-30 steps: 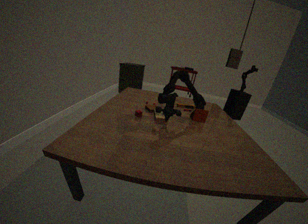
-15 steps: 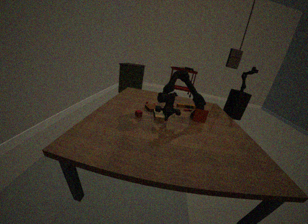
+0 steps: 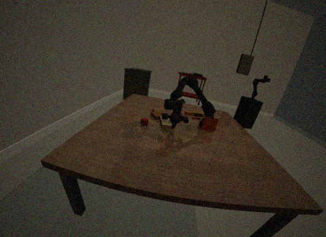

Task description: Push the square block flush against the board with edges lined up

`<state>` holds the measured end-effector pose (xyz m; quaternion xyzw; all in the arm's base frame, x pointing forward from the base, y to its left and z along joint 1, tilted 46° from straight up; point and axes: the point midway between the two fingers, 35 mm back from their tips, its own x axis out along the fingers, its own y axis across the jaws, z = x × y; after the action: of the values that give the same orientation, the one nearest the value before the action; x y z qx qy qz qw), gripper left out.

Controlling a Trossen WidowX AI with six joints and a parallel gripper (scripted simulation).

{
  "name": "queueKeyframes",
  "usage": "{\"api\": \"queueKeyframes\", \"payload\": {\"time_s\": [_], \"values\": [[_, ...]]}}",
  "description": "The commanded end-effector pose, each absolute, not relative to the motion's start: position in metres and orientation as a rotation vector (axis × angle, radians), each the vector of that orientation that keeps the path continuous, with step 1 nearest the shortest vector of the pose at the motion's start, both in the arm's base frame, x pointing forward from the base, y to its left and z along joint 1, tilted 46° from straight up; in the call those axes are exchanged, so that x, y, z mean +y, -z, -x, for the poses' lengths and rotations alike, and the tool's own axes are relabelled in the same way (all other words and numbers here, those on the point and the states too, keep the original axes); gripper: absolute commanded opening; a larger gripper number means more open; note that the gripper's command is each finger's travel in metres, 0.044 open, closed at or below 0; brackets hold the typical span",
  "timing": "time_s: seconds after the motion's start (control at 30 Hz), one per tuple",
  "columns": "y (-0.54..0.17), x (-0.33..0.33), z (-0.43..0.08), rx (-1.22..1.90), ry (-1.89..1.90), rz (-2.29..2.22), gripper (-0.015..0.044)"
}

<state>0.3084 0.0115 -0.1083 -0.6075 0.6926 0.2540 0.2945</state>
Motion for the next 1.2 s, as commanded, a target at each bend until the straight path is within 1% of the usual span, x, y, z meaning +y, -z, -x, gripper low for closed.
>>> {"api": "queueKeyframes", "payload": {"time_s": [0.0,0.97,1.0,1.17], "values": [[0.112,0.011,-0.307,1.856,-0.677,1.621,0.0],[0.145,0.042,-0.313,1.857,-0.673,1.621,0.0],[0.14,0.039,-0.311,1.863,-0.68,1.626,0.0],[0.102,0.077,-0.316,1.856,-0.676,1.619,0.0]]}}
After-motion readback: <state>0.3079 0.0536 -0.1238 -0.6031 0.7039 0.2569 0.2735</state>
